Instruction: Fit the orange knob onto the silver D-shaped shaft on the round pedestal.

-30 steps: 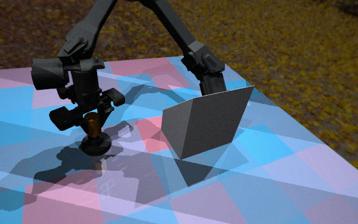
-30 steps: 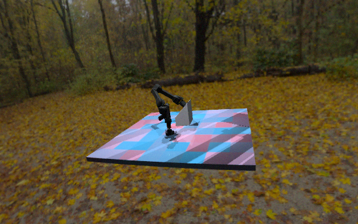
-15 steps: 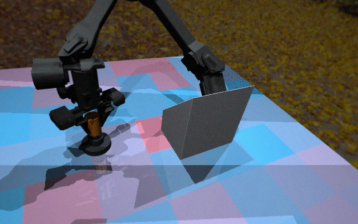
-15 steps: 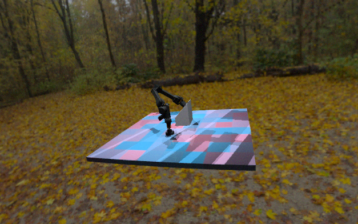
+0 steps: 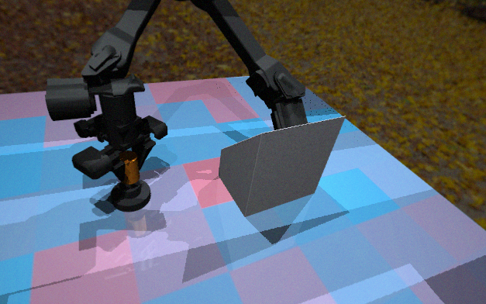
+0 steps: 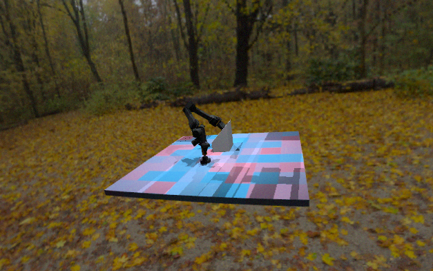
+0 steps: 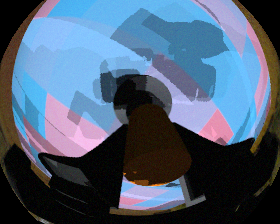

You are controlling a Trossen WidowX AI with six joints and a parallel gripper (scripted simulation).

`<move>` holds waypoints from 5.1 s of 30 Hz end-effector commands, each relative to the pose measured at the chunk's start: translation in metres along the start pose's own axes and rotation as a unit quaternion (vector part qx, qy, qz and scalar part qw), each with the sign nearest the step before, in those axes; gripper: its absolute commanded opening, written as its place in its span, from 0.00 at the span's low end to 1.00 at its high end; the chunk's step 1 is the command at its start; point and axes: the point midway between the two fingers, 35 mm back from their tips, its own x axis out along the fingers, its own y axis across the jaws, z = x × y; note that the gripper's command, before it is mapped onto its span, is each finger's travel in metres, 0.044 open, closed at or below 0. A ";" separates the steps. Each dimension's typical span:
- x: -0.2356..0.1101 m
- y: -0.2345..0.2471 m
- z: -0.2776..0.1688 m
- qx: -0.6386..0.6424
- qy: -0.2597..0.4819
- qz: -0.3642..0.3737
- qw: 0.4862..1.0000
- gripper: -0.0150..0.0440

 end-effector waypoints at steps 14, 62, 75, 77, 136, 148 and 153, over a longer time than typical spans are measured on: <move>0.003 0.003 0.003 -0.005 -0.003 0.001 1.000 0.25; -0.001 0.003 0.002 -0.109 -0.003 0.001 0.994 0.25; -0.001 0.003 0.001 -0.109 -0.003 0.001 0.994 0.25; -0.001 0.003 0.001 -0.109 -0.003 0.001 0.994 0.25; -0.002 0.004 0.001 -0.293 -0.003 0.001 0.956 0.25; 0.003 0.003 0.002 -0.314 -0.003 0.001 0.950 0.25; 0.003 0.003 0.002 -0.314 -0.003 0.001 0.950 0.25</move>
